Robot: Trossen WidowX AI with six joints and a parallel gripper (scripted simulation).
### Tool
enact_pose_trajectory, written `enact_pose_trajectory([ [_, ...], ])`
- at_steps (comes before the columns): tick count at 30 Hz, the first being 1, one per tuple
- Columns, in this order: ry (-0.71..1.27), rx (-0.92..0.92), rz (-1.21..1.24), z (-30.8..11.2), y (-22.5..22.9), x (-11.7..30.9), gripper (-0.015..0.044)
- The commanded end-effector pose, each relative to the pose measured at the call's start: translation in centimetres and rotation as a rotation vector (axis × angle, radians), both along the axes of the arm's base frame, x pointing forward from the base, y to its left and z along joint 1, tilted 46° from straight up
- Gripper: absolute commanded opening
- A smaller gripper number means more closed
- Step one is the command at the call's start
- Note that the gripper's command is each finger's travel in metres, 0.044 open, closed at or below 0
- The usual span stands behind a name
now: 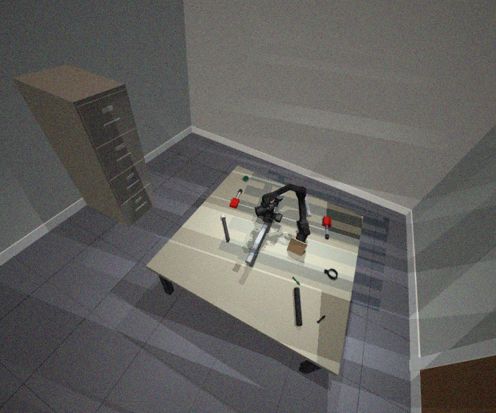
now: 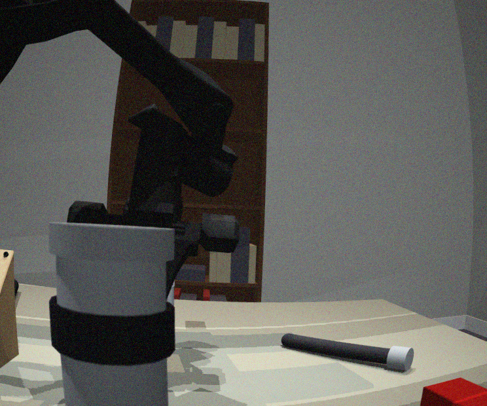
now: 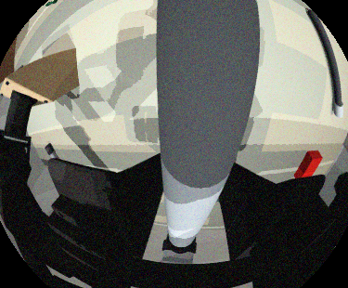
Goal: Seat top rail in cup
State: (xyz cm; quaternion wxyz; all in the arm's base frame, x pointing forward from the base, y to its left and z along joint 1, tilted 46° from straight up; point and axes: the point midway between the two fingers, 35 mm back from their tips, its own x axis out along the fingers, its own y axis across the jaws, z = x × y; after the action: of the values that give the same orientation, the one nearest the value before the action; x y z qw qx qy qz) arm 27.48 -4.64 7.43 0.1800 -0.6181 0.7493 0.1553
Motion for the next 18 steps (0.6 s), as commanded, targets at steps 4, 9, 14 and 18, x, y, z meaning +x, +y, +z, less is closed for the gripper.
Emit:
enact_pose_trajectory([
  [4, 0.0, -0.015, 0.009, 0.64, -0.14, 0.1, 0.0],
  [9, 0.0, -0.016, 0.01, 0.65, -0.1, 0.14, 0.0],
  [14, 0.001, -0.017, 0.011, 0.66, -0.06, 0.18, 0.0],
  [18, 0.001, -0.017, 0.011, 0.66, -0.02, 0.21, 0.0],
])
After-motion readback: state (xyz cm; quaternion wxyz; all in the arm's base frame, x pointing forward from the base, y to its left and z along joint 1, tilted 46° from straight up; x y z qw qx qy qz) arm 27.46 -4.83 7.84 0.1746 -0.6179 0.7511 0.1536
